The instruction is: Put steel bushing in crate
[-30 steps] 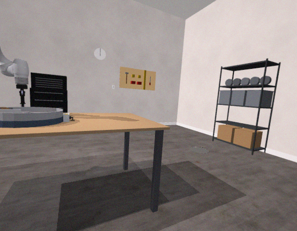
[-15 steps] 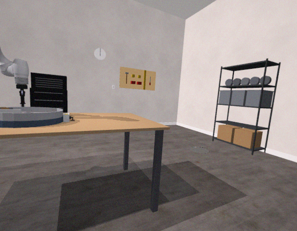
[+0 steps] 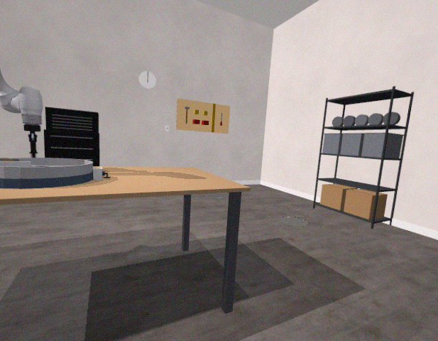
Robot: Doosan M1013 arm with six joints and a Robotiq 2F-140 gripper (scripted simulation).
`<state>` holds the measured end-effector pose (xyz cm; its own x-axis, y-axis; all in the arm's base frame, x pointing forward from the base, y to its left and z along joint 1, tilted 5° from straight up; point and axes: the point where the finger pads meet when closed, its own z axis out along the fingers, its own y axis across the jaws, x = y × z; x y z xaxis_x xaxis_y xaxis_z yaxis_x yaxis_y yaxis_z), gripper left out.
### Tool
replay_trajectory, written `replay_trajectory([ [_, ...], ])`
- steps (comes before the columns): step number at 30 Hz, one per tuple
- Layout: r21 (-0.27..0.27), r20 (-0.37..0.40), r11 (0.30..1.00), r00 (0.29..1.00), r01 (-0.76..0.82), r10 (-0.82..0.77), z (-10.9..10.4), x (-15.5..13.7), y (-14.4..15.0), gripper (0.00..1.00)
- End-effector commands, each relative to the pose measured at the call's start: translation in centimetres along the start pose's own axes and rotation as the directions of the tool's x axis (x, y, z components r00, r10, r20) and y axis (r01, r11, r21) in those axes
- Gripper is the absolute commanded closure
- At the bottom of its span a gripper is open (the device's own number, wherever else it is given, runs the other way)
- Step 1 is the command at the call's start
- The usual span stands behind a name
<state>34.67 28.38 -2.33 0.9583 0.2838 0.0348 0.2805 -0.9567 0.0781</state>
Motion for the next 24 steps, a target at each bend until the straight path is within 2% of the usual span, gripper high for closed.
replay_trajectory([
  [1, 0.0, 0.0, 1.0, 1.0, 0.0, 0.0, -0.01, 0.0, 0.0, 1.0],
  [4, 0.0, 0.0, 1.0, 1.0, 0.0, 0.0, -0.01, 0.0, 0.0, 1.0],
  [5, 0.0, 0.0, 1.0, 1.0, 0.0, 0.0, -0.01, 0.0, 0.0, 0.9],
  [24, 0.0, 0.0, 1.0, 1.0, 0.0, 0.0, -0.01, 0.0, 0.0, 0.9],
])
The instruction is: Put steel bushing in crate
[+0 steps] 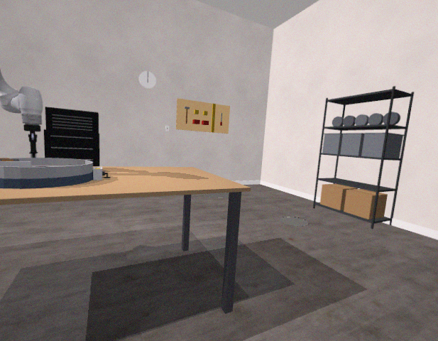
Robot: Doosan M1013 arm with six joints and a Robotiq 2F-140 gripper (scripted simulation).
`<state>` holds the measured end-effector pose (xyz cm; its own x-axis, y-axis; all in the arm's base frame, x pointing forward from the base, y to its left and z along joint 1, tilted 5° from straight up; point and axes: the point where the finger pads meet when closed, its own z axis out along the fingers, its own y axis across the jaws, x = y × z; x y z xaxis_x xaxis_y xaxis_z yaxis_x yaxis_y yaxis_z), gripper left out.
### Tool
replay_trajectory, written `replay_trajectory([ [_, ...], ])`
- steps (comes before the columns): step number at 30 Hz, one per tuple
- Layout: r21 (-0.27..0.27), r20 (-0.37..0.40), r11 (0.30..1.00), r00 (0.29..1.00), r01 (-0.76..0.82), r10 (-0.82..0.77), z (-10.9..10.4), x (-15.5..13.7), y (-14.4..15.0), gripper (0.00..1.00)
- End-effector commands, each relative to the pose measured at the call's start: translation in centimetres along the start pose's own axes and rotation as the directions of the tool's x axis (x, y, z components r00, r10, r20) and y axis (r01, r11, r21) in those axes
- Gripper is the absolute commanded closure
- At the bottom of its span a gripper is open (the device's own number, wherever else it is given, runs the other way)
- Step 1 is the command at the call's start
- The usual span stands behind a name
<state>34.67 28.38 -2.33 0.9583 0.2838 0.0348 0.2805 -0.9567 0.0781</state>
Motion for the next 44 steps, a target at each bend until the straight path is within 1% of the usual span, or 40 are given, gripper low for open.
replay_trajectory([
  [1, 0.0, 0.0, 1.0, 1.0, 0.0, 0.0, 0.0, 0.0, 0.0, 0.9],
  [16, 0.0, 0.0, 1.0, 1.0, 0.0, 0.0, 0.0, 0.0, 0.0, 0.9],
  [21, 0.0, 0.0, 1.0, 1.0, 0.0, 0.0, -0.5, 0.0, 0.0, 0.9],
  [27, 0.0, 0.0, 1.0, 1.0, 0.0, 0.0, -2.4, 0.0, 0.0, 0.9],
  [29, 0.0, 0.0, 1.0, 1.0, 0.0, 0.0, -2.4, 0.0, 0.0, 0.9],
  [37, 0.0, 0.0, 1.0, 1.0, 0.0, 0.0, -6.2, 0.0, 0.0, 0.9],
  [41, 0.0, 0.0, 1.0, 1.0, 0.0, 0.0, -7.7, 0.0, 0.0, 0.9],
  [44, 0.0, 0.0, 1.0, 1.0, 0.0, 0.0, -7.7, 0.0, 0.0, 0.9],
])
